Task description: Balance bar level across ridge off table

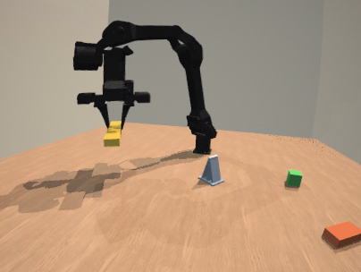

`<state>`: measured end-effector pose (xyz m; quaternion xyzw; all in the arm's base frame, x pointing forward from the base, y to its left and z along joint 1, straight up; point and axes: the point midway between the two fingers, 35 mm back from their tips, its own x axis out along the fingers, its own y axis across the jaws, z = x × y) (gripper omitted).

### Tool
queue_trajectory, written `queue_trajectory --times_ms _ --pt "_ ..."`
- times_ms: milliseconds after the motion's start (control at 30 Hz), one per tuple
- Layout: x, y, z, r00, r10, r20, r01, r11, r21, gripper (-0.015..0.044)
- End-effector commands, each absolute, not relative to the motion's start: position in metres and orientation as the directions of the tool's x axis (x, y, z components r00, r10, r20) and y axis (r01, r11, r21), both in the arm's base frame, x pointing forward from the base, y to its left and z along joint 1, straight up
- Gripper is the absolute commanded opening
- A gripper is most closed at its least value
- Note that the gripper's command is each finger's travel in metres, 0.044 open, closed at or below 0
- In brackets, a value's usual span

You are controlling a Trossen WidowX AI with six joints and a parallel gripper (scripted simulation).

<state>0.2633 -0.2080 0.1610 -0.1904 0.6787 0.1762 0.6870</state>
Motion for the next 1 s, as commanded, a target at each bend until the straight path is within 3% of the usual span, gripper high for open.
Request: queue_trajectory --times_ms 0,967 --pt "0.266 -0.199 0.166 0.023 -0.017 -1.0 -0.508 0.861 -0.026 0.0" --pt "0.272 -0.084 0.171 0.024 -0.007 -1.0 -0.628 0.778 -0.021 0.0"
